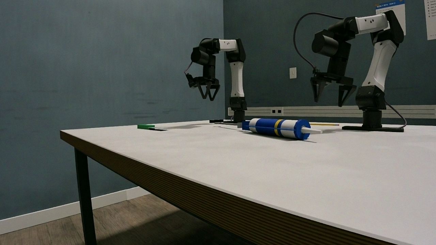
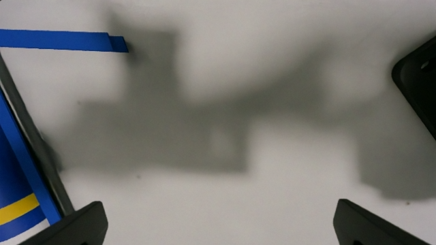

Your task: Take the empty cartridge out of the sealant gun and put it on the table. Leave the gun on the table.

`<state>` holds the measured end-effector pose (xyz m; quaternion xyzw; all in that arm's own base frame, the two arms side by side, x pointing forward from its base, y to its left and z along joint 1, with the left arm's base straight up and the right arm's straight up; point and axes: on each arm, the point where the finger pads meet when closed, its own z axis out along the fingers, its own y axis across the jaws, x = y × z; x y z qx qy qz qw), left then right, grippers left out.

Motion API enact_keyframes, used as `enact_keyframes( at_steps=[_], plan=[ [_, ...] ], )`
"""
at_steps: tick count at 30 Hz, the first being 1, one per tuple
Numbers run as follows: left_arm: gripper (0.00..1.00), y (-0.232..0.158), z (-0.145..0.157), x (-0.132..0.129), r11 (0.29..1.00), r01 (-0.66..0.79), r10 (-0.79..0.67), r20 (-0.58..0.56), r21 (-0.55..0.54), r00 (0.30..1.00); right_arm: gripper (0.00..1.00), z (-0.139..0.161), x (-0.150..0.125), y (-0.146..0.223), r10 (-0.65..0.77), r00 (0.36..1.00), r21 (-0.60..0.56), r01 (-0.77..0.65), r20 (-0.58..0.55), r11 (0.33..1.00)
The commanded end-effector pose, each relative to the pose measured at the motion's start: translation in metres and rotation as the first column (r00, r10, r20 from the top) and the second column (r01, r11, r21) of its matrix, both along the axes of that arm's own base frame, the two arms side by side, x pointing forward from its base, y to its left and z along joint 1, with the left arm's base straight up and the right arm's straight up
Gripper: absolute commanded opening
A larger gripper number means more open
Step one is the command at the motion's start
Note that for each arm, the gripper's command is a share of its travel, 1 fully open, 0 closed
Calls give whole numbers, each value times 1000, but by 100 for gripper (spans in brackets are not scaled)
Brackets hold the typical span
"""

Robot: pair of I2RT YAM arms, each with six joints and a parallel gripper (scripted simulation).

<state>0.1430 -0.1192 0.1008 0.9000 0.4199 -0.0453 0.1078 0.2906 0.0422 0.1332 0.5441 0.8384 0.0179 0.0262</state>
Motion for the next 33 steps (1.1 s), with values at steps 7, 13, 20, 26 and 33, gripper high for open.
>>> enact_keyframes(
  at_steps=[7, 13, 20, 26, 33],
  plan=[
    [100, -1, 3, 2, 1000, -2, 2, 11, -8, 1000, 100, 3, 1, 0, 1, 1000, 0, -1, 12, 1000],
    [100, -1, 3, 2, 1000, -2, 2, 11, -8, 1000, 100, 3, 1, 0, 1, 1000, 0, -1, 12, 1000],
    [100, -4, 5, 5, 999, -26, 26, 14, -22, 1000, 100, 6, 6, 2, 30, 999, 2, -30, 41, 1000],
    [100, -12, 16, 19, 974, -220, 219, -18, -57, 975, 100, 25, 18, 25, 277, 946, -20, -277, 172, 961],
    [100, -22, 32, 40, 898, -432, 430, -44, -84, 902, 100, 64, 20, 69, 571, 747, -119, -568, 340, 814]
  ],
)
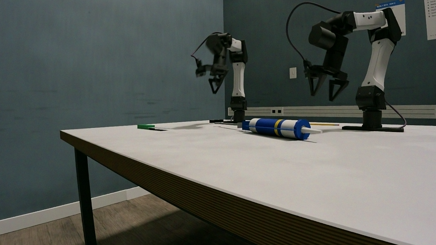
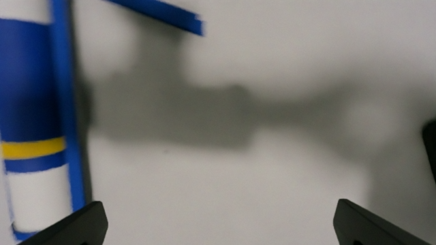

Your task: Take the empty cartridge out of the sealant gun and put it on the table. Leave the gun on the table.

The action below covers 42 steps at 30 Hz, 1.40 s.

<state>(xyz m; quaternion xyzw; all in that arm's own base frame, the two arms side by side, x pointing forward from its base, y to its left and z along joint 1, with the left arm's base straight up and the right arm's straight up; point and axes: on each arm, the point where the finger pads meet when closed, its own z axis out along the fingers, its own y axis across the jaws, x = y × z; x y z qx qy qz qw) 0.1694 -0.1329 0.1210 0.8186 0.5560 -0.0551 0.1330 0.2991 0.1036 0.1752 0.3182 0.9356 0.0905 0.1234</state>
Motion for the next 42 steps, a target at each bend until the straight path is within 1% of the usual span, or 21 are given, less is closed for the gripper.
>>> enact_keyframes(
  at_steps=[1, 2, 4, 8, 12, 16, 18, 22, 25, 27, 30, 33, 35, 38, 40, 42],
  plan=[
    [100, -8, 12, 14, 991, -132, 132, 8, -30, 991, 100, 22, 11, 7, 131, 983, -3, -132, 126, 991],
    [100, -9, 14, 17, 983, -178, 178, 3, -33, 984, 100, 29, 12, 13, 189, 969, -16, -189, 162, 982],
    [100, -15, 22, 27, 961, -271, 271, -9, -52, 962, 100, 47, 7, 33, 332, 910, -53, -329, 249, 943],
    [100, -22, 34, 40, 914, -400, 399, -29, -76, 917, 100, 75, -4, 59, 498, 788, -122, -490, 361, 863],
    [100, -29, 46, 55, 827, -553, 550, -61, -99, 833, 100, 106, -19, 84, 647, 606, -229, -623, 463, 748],
    [100, -36, 58, 69, 700, -705, 698, -102, -109, 709, 100, 138, -39, 105, 748, 390, -354, -701, 537, 619],
    [100, -36, 58, 69, 700, -705, 698, -102, -109, 709, 100, 138, -39, 105, 748, 390, -354, -701, 537, 619],
    [100, -42, 71, 82, 537, -838, 825, -144, -98, 546, 100, 170, -62, 122, 801, 161, -486, -720, 577, 495],
    [100, -51, 83, 97, 404, -909, 892, -173, -105, 417, 100, 200, -85, 131, 801, -12, -576, -700, 599, 421],
    [100, -55, 90, 104, 342, -933, 915, -186, -108, 357, 100, 210, -96, 133, 795, -77, -608, -689, 602, 394],
    [100, -61, 97, 112, 276, -955, 935, -201, -111, 293, 100, 218, -106, 134, 785, -126, -628, -681, 606, 376],
    [100, -65, 99, 120, 187, -977, 954, -218, -106, 207, 100, 214, -108, 138, 788, -122, -619, -694, 604, 367],
    [100, -65, 99, 120, 187, -977, 954, -218, -106, 207, 100, 214, -108, 138, 788, -122, -619, -694, 604, 367],
    [100, -71, 99, 129, 65, -992, 965, -247, -106, 90, 100, 216, -109, 136, 787, -122, -620, -692, 604, 369],
    [100, -72, 95, 133, -31, -996, 964, -265, -89, -6, 100, 216, -109, 136, 787, -121, -620, -692, 604, 370],
    [77, -73, 86, 133, -132, -990, 955, -274, -59, -111, 100, 216, -109, 136, 787, -121, -620, -692, 604, 370]
  ],
)
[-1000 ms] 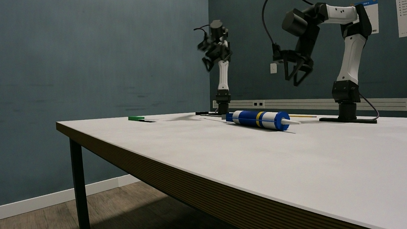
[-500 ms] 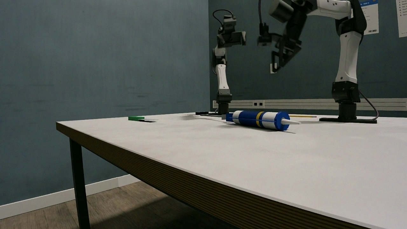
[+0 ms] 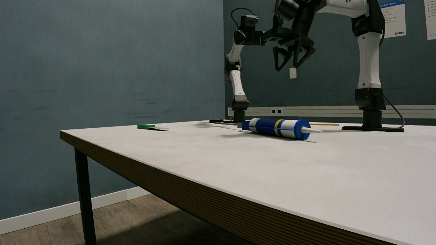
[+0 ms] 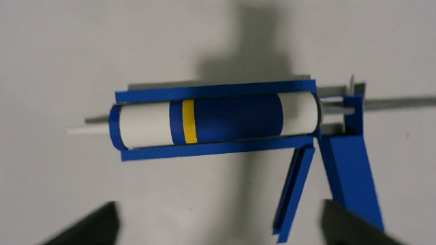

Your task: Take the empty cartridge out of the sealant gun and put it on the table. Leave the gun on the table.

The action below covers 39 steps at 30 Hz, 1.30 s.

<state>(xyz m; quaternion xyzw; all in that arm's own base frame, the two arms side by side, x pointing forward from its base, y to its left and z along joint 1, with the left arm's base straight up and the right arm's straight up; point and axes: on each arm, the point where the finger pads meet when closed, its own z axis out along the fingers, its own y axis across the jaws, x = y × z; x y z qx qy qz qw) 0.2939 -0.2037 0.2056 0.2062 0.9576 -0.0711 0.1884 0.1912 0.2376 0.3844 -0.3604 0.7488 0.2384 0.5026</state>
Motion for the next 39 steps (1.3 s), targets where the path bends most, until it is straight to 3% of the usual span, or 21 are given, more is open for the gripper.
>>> enact_keyframes(
  at_steps=[1, 8, 10, 17, 25, 27, 33, 39],
  plan=[
    [75, -2, -5, 9, 968, -249, 248, -32, -17, 968, 100, 7, -1, 2, 11, 1000, 13, -11, 22, 1000],
    [75, -7, -31, 12, 848, -529, 524, -130, -7, 842, 100, -14, 2, -7, -25, 1000, -36, 24, -12, 999],
    [75, -7, -31, 12, 848, -529, 524, -130, -7, 842, 100, -14, 2, -7, -25, 1000, -36, 24, -12, 999],
    [75, -14, -67, 16, 571, -820, 802, -246, 46, 544, 100, -55, 2, -17, -63, 995, -109, 55, -75, 993],
    [75, -21, -102, 24, 212, -967, 933, -324, 142, 157, 100, -83, 6, -18, -81, 993, -128, 70, -82, 989],
    [75, -21, -102, 24, 212, -967, 933, -324, 142, 157, 100, -83, 6, -18, -81, 993, -128, 70, -82, 989],
    [75, -24, -123, 30, 19, -979, 940, -338, 203, -52, 100, -103, 8, -18, -81, 994, -139, 69, -79, 988],
    [75, -26, -138, 36, -13, -978, 935, -343, 208, -86, 100, -116, 10, -16, -73, 994, -136, 62, -76, 989]
  ],
)
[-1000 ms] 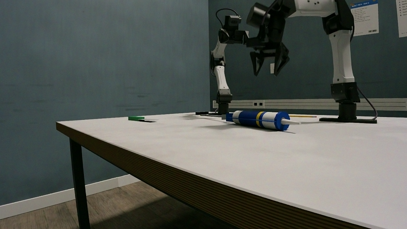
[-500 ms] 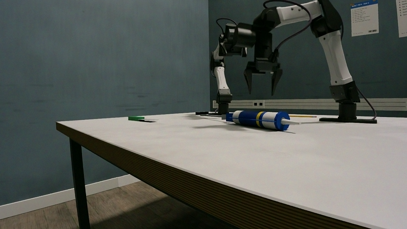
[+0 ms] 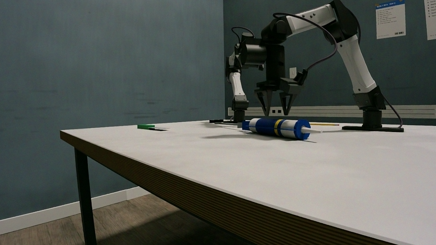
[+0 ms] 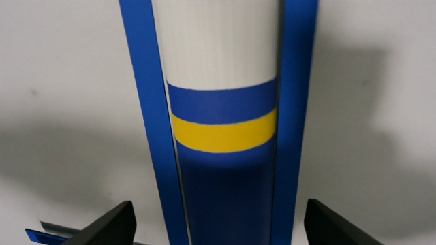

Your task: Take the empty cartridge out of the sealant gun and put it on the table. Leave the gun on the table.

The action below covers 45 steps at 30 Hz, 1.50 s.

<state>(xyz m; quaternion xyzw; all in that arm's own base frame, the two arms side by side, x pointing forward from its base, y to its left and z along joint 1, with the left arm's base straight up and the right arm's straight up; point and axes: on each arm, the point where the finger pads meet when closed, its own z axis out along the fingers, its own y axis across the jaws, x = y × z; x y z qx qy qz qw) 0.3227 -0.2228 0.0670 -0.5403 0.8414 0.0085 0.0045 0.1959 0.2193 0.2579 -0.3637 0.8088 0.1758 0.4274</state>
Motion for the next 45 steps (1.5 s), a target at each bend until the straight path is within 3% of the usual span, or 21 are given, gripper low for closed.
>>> enact_keyframes(
  at_steps=[1, 29, 31, 37, 40, 41, 42, 45],
  plan=[
    [75, -4, 0, 5, 999, -51, 51, -1, -19, 999, 100, 8, 5, 2, 0, 999, 46, -2, 48, 999],
    [75, -7, -41, 3, 999, -45, 45, -5, -9, 999, 100, -28, 9, 4, 8, 997, 68, -13, 82, 998],
    [60, -6, -42, 3, 999, -45, 45, -7, -7, 999, 100, -30, 9, 5, 8, 996, 70, -14, 84, 997],
    [43, -4, -33, 3, 999, -44, 44, 2, -15, 999, 100, -34, 10, 5, 10, 995, 80, -17, 96, 997],
    [40, -3, -34, 2, 999, -43, 43, -3, -10, 999, 100, -32, 11, 5, 7, 995, 87, -16, 103, 996],
    [28, -3, -34, 2, 999, -43, 43, -3, -11, 999, 100, -34, 11, 5, 8, 995, 86, -17, 102, 996],
    [40, -3, -34, 2, 999, -43, 43, -2, -11, 999, 100, -36, 11, 5, 10, 995, 85, -18, 102, 996],
    [41, -9, -27, -6, 997, -16, 13, -49, -78, 999, 100, -36, 11, 6, 12, 994, 93, -22, 112, 995]
  ],
)
